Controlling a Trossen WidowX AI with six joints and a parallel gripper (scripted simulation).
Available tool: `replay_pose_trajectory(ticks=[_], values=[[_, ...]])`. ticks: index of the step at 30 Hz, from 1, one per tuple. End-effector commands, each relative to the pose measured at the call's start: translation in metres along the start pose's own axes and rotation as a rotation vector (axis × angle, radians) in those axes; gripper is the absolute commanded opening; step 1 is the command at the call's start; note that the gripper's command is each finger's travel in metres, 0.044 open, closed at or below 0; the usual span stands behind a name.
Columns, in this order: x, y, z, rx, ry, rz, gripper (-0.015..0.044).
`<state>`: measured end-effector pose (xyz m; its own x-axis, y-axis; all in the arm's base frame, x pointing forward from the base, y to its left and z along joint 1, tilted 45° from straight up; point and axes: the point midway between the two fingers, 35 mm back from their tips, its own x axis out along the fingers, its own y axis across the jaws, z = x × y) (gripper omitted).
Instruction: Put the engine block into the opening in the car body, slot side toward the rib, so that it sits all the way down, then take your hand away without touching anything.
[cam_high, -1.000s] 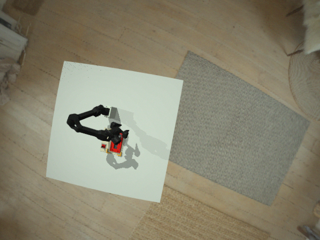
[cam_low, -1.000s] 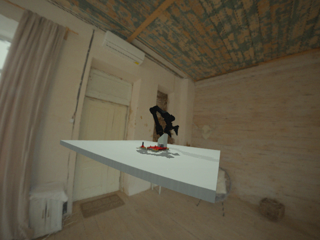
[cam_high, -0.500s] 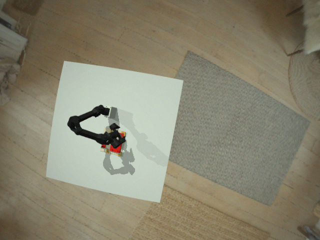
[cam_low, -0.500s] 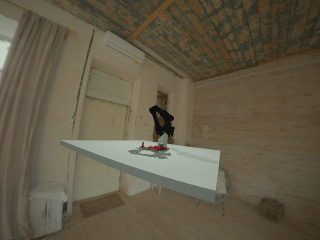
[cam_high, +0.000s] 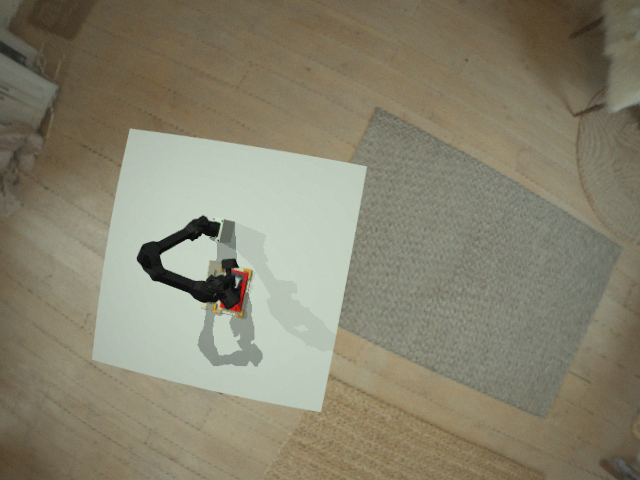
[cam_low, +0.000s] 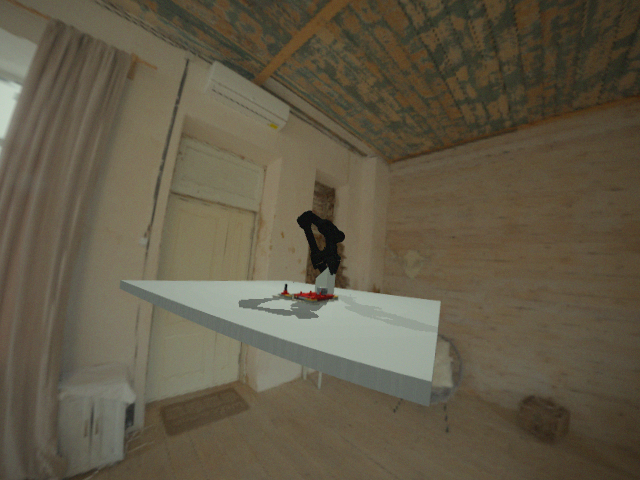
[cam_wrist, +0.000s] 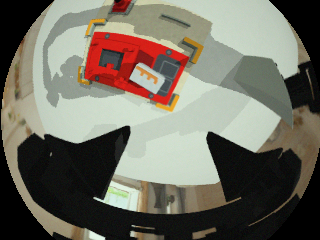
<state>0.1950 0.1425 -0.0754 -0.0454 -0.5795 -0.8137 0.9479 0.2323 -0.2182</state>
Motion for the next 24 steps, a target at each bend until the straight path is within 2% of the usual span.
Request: replay_pose_trajectory(ticks=[1,12,21,24], values=[[-0.002,0.012,0.011,0.153,-0.046,0.02,0.044],[-0.006,0.033,0.038,0.494,-0.146,0.077,0.044],[-0.006,0.032,0.039,0.514,-0.152,0.081,0.044],[0.007,0.033,0.042,0.513,-0.152,0.081,0.044]])
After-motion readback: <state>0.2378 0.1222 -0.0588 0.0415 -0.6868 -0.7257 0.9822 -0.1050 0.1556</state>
